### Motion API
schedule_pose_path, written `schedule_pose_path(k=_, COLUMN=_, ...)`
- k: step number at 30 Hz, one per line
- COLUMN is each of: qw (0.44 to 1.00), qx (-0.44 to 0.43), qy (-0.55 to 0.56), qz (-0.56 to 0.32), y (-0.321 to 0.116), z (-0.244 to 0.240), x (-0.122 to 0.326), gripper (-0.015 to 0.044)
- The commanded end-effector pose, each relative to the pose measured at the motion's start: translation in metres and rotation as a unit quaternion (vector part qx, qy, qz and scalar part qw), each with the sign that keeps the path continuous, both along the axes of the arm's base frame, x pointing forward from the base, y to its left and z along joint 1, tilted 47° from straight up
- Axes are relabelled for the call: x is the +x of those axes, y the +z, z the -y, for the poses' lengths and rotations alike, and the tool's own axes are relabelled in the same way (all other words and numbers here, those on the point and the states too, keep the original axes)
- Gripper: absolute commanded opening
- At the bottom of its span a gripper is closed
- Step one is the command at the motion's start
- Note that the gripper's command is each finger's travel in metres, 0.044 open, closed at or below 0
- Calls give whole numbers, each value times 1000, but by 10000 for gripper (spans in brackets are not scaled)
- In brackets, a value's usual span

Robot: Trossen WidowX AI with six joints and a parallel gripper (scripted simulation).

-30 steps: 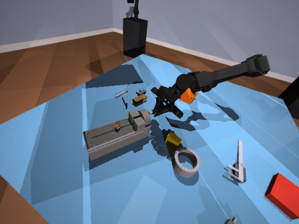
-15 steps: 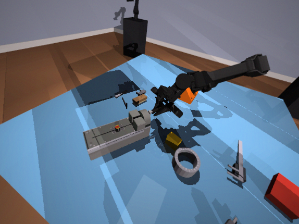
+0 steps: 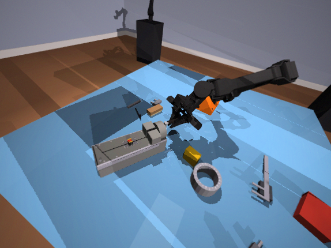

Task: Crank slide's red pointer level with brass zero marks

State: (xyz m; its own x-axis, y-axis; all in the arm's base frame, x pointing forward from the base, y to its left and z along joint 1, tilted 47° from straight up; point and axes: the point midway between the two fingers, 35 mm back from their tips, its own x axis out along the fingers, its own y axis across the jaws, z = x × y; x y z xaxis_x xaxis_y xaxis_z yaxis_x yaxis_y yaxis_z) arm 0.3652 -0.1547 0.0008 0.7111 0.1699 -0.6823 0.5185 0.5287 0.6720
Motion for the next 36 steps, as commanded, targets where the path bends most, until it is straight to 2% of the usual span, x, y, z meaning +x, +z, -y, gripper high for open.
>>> schedule_pose_path(k=1, qw=1000, qx=-2, qy=-10, qz=-9, y=-6, z=5, x=-5, gripper=0)
schedule_pose_path(k=36, qw=1000, qx=-2, qy=-10, qz=-9, y=-15, z=7, x=-9, gripper=0)
